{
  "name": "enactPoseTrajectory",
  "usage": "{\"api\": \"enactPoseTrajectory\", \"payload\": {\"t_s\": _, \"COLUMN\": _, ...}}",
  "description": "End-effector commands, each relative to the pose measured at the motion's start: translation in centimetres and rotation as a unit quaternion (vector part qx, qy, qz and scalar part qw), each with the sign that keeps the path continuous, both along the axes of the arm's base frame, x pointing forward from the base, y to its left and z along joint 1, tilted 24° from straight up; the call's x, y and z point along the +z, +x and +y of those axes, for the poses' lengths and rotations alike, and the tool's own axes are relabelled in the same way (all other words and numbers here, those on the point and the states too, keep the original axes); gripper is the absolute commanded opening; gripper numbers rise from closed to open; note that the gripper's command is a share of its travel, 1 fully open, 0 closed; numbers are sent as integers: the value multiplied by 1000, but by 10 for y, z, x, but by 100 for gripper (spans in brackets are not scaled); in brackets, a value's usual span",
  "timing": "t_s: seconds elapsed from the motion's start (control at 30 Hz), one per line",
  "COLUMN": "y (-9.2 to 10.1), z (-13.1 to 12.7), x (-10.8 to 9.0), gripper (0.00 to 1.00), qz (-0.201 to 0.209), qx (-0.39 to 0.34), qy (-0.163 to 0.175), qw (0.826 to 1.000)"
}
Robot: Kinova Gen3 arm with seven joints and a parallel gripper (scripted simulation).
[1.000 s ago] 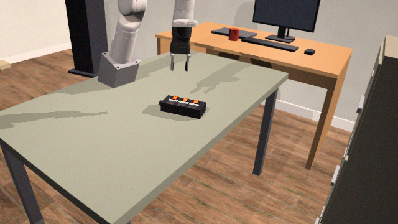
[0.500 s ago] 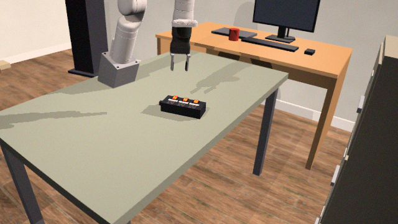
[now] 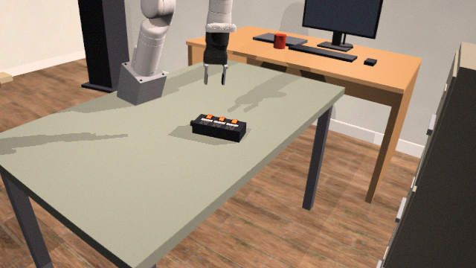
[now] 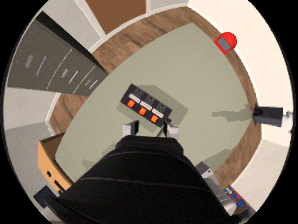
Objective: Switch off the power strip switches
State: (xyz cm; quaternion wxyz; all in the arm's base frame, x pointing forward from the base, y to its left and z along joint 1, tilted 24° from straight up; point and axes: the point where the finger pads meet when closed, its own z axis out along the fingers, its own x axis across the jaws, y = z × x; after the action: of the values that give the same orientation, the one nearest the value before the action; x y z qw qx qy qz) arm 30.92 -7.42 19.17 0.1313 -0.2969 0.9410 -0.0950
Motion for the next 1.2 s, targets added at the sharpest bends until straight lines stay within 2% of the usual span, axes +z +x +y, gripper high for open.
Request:
{"api": "enactPoseTrajectory", "payload": {"t_s": 0.0, "y": 0, "z": 0, "x": 0, "gripper": 100, "qz": -2, "qx": 3, "qy": -3, "qw": 1000}}
{"api": "enactPoseTrajectory", "payload": {"t_s": 1.17, "y": 0, "z": 0, "x": 0, "gripper": 100, "qz": -2, "qx": 3, "qy": -3, "qw": 1000}}
